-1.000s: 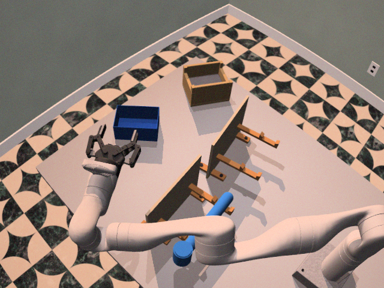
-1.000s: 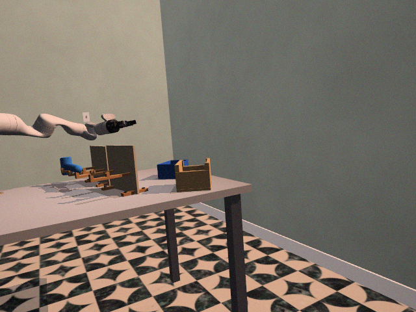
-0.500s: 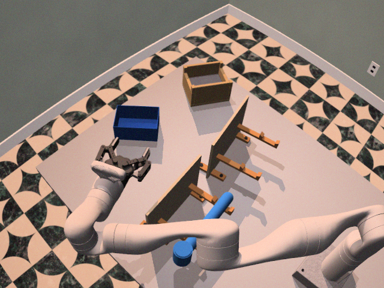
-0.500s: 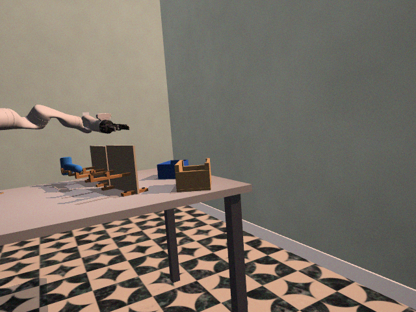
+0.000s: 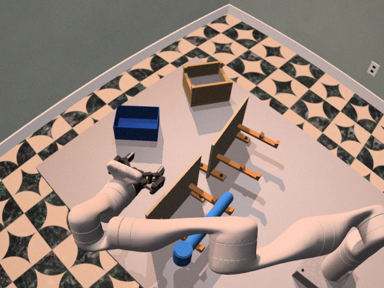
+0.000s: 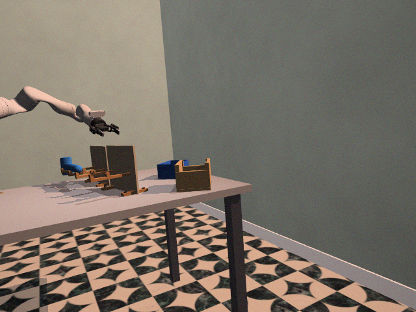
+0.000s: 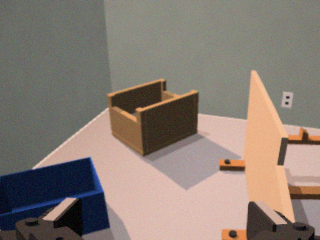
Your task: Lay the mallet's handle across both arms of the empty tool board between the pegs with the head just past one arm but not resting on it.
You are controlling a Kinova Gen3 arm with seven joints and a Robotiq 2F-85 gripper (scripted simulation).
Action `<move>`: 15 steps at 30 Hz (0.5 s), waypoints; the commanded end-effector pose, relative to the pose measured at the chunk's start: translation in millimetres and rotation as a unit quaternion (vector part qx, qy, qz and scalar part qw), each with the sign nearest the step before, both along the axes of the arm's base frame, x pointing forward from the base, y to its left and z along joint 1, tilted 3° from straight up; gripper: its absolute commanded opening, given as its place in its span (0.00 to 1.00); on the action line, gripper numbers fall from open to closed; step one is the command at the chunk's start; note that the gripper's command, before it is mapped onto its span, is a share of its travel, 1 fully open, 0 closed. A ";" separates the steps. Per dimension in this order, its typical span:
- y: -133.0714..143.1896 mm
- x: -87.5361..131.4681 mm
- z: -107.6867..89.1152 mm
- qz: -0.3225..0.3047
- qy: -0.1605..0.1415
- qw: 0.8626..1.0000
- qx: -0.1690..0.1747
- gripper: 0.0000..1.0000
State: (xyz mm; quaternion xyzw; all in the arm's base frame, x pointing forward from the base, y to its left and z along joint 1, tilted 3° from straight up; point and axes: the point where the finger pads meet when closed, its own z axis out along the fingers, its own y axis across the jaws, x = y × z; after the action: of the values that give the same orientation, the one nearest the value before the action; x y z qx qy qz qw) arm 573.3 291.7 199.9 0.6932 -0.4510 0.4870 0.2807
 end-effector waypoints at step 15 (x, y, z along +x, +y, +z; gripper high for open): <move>-6.5 -83.6 -9.1 0.005 0.071 0.972 0.223 1.00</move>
State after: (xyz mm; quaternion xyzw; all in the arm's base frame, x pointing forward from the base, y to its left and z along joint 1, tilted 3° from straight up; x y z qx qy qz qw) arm 511.5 289.4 177.2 0.7548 -0.5056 0.3674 0.1992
